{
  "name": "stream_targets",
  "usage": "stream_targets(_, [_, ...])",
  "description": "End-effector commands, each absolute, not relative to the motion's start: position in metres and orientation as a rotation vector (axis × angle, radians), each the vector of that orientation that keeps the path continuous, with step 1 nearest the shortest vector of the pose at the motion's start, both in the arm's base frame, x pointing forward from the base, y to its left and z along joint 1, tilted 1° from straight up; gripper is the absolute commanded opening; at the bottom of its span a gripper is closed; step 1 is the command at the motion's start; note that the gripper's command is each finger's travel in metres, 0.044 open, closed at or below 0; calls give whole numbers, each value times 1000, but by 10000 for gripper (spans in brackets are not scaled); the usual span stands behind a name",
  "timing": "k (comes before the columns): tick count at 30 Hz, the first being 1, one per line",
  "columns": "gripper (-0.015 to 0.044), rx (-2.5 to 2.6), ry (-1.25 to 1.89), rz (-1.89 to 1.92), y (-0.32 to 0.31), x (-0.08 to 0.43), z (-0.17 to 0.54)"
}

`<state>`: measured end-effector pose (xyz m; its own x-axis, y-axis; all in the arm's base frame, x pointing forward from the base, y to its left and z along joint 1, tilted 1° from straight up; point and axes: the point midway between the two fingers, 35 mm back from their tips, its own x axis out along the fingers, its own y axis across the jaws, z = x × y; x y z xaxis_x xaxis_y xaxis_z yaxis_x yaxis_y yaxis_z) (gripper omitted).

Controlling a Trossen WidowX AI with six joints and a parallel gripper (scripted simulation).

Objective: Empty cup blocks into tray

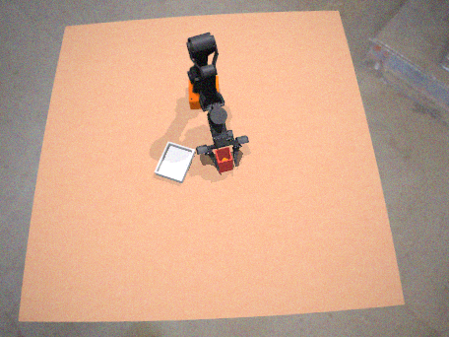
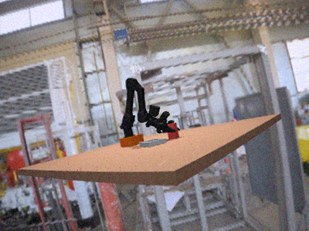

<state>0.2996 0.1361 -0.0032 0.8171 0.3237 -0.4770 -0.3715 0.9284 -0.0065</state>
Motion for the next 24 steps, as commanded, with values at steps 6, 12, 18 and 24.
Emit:
stream_targets(6, [234,-105,489,378,137,300,-3])
stream_targets(12, [155,-105,489,378,137,300,-2])
stream_targets(18, [0,-105,488,378,137,300,7])
stream_targets(24, [0,-105,488,378,136,299,17])
